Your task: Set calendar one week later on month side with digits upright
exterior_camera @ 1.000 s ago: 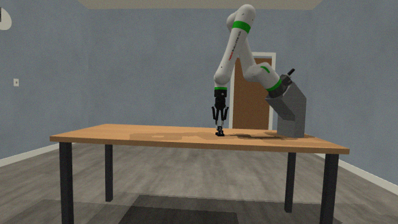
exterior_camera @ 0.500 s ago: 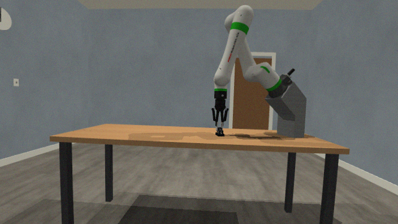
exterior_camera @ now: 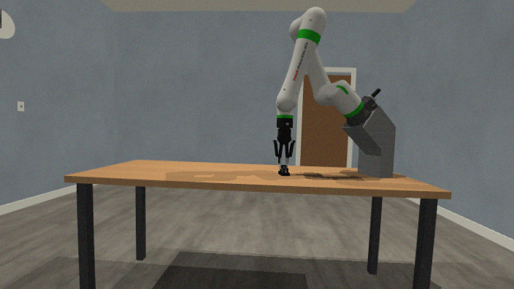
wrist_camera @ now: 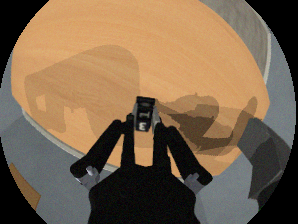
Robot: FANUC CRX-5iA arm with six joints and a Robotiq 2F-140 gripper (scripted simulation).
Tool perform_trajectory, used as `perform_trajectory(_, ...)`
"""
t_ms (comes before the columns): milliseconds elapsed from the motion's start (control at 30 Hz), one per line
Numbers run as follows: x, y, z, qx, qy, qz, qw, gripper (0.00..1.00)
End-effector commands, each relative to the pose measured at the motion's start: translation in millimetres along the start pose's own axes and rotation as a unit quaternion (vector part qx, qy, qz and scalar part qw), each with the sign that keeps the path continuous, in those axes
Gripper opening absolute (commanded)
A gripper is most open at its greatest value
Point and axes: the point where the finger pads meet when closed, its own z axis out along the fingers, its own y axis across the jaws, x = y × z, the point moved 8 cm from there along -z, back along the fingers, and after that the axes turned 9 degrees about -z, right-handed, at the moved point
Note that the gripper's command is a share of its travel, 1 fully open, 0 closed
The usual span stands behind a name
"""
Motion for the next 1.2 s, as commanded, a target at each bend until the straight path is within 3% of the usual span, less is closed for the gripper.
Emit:
perform_trajectory(0,0.1,-0.1,-0.1,0.0,0.0,0.0,1.0,0.17)
perform_trajectory(1167,0.1,-0.1,4.0,0.0,0.0,0.0,1.0,0.17)
